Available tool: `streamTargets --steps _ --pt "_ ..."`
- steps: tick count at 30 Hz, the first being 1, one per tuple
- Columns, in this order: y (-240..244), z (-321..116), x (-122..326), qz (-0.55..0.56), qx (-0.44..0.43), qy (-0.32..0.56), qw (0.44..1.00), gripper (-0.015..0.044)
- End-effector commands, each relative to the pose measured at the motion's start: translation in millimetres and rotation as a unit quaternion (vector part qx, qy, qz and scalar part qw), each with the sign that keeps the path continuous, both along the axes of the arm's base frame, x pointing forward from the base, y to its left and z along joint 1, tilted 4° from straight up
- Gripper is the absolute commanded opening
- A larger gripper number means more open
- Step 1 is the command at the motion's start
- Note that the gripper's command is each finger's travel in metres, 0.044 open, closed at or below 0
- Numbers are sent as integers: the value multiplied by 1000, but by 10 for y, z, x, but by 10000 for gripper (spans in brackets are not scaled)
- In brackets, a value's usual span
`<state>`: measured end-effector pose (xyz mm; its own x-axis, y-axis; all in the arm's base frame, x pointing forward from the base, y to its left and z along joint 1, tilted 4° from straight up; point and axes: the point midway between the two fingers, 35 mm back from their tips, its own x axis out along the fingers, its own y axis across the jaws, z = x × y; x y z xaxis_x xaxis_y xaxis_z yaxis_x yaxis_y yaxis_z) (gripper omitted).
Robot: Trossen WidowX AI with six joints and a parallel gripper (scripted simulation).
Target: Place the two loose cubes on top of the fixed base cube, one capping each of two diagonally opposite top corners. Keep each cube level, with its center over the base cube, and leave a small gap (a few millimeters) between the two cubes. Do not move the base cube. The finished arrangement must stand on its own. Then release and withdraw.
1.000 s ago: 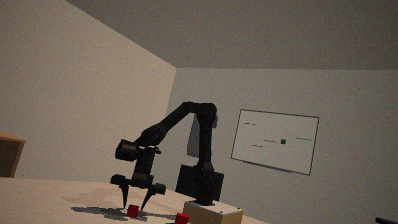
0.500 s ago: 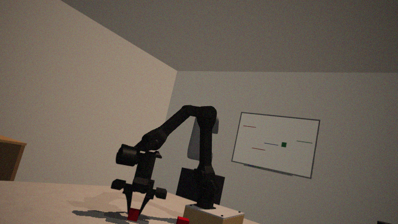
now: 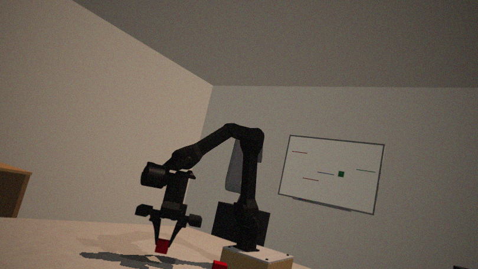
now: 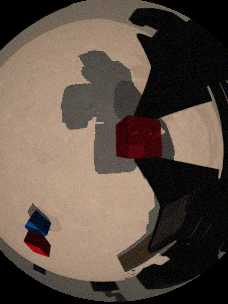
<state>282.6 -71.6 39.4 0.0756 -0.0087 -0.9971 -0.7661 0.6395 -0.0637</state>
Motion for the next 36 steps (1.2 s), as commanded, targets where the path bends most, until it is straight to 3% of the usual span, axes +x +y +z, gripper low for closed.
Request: streamTargets --steps 1,21,36 --pt "-6 148 21 1 -1 -7 1000 105" --pt "12 732 -83 0 0 -7 1000 105" --pt "291 743 -11 -87 3 -6 996 105"
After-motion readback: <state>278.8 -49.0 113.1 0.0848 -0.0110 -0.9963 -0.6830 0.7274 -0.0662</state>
